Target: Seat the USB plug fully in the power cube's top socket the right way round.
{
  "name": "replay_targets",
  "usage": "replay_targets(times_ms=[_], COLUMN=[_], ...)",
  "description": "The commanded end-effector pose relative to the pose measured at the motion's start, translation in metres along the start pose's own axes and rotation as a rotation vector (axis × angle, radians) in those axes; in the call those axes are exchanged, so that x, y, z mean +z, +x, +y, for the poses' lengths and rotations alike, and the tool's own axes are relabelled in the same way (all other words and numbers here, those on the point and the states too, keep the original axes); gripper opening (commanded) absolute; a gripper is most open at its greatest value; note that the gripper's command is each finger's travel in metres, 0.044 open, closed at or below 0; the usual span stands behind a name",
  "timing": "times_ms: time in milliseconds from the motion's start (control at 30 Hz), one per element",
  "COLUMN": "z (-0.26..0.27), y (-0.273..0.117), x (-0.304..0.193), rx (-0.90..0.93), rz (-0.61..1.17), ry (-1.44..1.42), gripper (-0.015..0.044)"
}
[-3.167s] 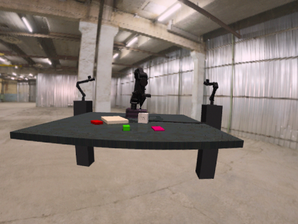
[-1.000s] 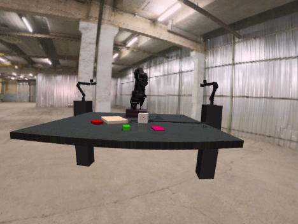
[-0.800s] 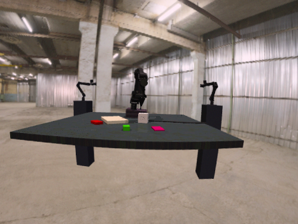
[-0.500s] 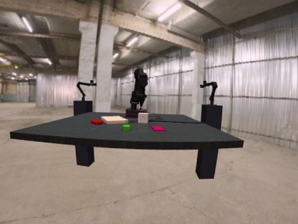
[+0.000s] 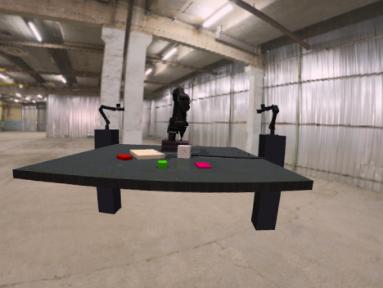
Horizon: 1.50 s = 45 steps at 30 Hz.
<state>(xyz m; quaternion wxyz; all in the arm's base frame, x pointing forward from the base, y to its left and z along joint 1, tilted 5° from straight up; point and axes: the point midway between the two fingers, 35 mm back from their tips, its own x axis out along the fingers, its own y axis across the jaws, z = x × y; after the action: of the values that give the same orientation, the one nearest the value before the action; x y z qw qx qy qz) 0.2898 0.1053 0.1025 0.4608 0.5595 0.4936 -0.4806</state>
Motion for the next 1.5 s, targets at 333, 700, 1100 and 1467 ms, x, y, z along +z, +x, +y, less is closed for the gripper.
replay_targets(times_ms=[333, 700, 1100, 1467], z=[-0.0001, -0.0001, -0.0001, -0.0001], y=[0.0022, 0.0035, 0.0050, 0.0063], x=[-0.0016, -0.0024, -0.0031, -0.0039], rx=[-0.002, -0.003, -0.003, -0.003], rz=[0.011, 0.017, 0.023, 0.029], ry=[-0.008, -0.011, -0.013, -0.016], gripper=[0.0000, 0.0000, 0.0000, 0.0000])
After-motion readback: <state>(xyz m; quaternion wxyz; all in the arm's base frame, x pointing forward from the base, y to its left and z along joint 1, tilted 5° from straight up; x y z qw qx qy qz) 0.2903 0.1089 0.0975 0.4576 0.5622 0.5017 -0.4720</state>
